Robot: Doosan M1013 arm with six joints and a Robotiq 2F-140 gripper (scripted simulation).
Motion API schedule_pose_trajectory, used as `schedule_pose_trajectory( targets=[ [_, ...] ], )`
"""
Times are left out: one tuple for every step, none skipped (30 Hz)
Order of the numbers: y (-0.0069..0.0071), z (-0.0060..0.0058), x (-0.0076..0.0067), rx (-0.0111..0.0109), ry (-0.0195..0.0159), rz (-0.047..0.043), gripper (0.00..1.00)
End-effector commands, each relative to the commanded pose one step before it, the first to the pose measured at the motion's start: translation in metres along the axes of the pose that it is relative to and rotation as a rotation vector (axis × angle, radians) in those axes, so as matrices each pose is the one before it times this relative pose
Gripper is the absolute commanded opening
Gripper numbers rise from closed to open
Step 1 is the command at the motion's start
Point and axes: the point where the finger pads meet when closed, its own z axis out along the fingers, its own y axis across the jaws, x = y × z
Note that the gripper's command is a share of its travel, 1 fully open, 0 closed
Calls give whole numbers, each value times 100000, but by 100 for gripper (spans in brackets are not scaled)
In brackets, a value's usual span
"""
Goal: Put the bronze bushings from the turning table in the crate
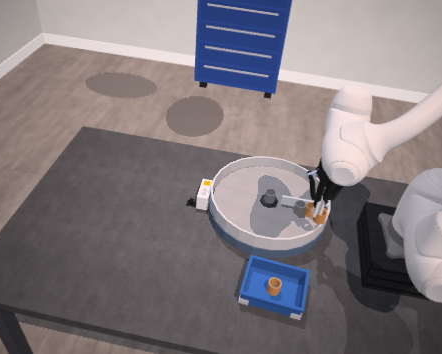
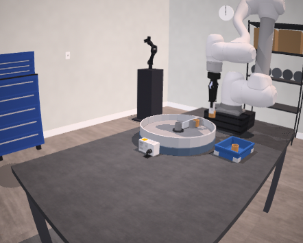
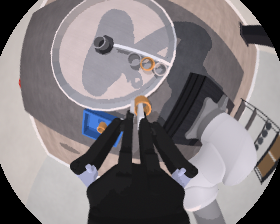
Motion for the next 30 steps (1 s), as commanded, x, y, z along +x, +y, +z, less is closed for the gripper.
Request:
schedule_pose_trajectory(
  targets=[
    [-1460, 3, -2547, -183, 117, 284, 0],
    [-408, 0, -840, 0, 0, 0, 0],
    [0, 0, 0, 0, 0, 0, 0],
    [0, 0, 0, 0, 0, 0, 0],
    [-421, 0, -868, 0, 0, 0, 0],
    [-433, 0, -892, 0, 0, 0, 0],
    [-443, 0, -913, 0, 0, 0, 0],
    [-452, 0, -930, 0, 0, 0, 0],
    [-457, 0, -942, 0, 0, 0, 0],
    [-461, 0, -950, 0, 0, 0, 0],
    [-462, 0, -952, 0, 0, 0, 0],
    [-460, 0, -948, 0, 0, 0, 0],
    [-456, 0, -938, 0, 0, 0, 0],
    [-447, 0, -921, 0, 0, 0, 0],
    [-435, 0, -896, 0, 0, 0, 0],
    [-419, 0, -864, 0, 0, 0, 0],
    [-400, 0, -824, 0, 0, 0, 0],
    [-377, 0, -776, 0, 0, 0, 0],
    [-350, 0, -720, 0, 0, 0, 0],
    [0, 0, 0, 0, 0, 0, 0],
    [0, 0, 0, 0, 0, 0, 0],
    [-319, 0, -658, 0, 0, 0, 0],
    [-286, 0, -590, 0, 0, 0, 0],
    [-252, 0, -518, 0, 0, 0, 0],
    [-215, 0, -443, 0, 0, 0, 0],
    [-178, 0, -366, 0, 0, 0, 0],
    [-142, 0, -292, 0, 0, 0, 0],
    [-107, 0, -221, 0, 0, 0, 0],
    [-76, 0, -156, 0, 0, 0, 0],
    [-48, 0, -99, 0, 0, 0, 0]
  ],
)
